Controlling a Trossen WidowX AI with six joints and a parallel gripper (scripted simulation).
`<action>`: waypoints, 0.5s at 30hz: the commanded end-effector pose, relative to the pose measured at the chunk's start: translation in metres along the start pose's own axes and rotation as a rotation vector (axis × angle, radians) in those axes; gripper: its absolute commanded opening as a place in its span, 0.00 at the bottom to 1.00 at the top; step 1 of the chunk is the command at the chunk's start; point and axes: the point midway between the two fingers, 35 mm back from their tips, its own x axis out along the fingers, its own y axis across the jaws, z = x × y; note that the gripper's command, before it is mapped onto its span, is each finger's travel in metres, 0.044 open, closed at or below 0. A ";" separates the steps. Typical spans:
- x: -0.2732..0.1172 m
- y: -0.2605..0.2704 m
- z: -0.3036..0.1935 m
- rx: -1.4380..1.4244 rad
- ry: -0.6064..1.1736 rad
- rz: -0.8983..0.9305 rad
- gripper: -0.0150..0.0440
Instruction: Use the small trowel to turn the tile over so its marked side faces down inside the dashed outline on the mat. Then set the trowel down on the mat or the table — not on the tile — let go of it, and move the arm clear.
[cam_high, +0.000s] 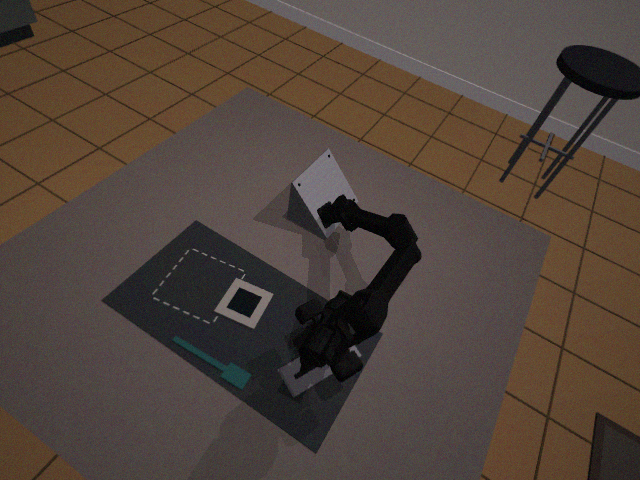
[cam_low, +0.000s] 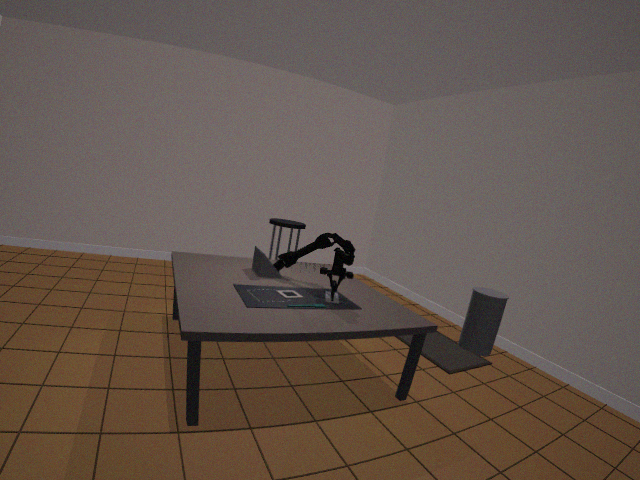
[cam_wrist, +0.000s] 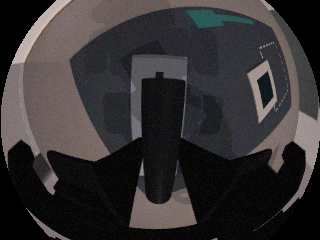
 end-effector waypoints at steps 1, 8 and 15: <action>0.000 0.000 -0.001 0.004 0.001 -0.001 0.47; 0.000 0.000 -0.001 0.079 0.001 -0.001 0.47; 0.000 0.000 -0.001 0.289 0.001 -0.002 0.47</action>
